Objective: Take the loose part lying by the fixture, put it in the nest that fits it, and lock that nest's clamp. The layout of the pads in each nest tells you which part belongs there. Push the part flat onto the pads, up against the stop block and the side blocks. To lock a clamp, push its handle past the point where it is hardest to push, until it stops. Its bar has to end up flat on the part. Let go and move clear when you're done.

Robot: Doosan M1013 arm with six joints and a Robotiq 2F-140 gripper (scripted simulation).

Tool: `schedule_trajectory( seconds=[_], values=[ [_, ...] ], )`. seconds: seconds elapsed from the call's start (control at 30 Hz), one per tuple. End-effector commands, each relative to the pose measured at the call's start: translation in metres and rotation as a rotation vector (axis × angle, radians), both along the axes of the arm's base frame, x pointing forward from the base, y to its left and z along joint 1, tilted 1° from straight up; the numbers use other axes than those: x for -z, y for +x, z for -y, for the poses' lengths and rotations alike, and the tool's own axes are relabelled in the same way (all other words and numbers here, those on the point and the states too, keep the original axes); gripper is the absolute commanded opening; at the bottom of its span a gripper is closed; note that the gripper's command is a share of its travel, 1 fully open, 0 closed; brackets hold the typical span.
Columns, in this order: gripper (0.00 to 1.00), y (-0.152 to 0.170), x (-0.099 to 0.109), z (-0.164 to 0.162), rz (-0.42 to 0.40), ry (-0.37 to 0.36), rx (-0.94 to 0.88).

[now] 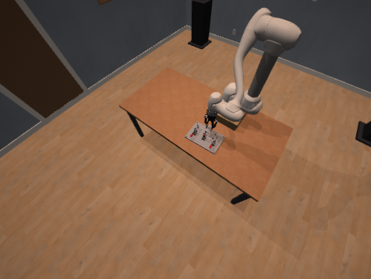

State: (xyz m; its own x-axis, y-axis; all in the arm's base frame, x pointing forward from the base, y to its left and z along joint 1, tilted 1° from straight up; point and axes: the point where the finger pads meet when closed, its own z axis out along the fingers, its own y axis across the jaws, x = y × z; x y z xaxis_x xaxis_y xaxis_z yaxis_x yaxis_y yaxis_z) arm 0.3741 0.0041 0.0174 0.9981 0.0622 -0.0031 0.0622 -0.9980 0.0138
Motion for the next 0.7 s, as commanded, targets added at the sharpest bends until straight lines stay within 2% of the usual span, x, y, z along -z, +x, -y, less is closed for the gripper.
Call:
schedule_trajectory(
  seconds=[0.0,0.67],
  values=[
    [0.1,0.0,0.0,0.0,0.0,0.0,0.0],
    [0.1,0.0002,0.006,0.0,0.0,0.0,0.0]
  ],
)
